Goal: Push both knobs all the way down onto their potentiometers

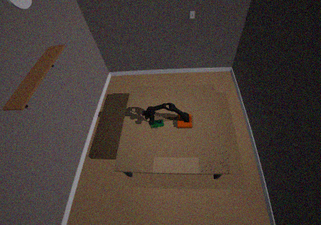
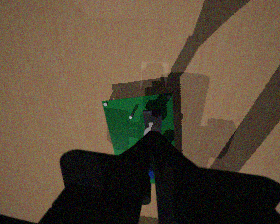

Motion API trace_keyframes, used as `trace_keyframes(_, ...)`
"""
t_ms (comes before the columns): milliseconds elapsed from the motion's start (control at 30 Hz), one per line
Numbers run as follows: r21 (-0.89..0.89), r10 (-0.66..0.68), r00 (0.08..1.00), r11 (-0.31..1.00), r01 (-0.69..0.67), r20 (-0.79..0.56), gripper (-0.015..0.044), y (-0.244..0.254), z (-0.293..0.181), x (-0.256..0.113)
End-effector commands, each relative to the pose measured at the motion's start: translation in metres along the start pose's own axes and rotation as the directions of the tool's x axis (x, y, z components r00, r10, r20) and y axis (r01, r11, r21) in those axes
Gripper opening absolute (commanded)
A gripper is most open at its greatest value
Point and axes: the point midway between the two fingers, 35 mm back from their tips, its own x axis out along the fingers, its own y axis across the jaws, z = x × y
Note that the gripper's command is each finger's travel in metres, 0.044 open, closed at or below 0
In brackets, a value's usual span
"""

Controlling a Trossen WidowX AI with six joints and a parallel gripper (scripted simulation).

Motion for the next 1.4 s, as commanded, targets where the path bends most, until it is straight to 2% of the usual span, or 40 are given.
trace_keyframes(0,0.000,0.004,1.000,1.000,-0.004,-0.004,0.0000,0.001,0.002,-0.003)
trace_keyframes(400,0.000,0.004,1.000,1.000,-0.004,-0.004,0.0000,0.001,0.001,-0.018)
trace_keyframes(700,0.001,-0.001,1.000,1.000,0.001,-0.010,0.0236,0.000,-0.001,-0.013)
trace_keyframes(967,0.001,0.001,1.000,1.000,-0.001,-0.014,0.0440,0.000,-0.073,-0.037)
trace_keyframes(1267,-0.004,0.004,1.000,1.000,-0.004,-0.021,0.0440,-0.004,-0.174,-0.035)
trace_keyframes(1367,0.000,0.004,1.000,1.000,-0.004,-0.021,0.0440,-0.005,-0.190,-0.032)
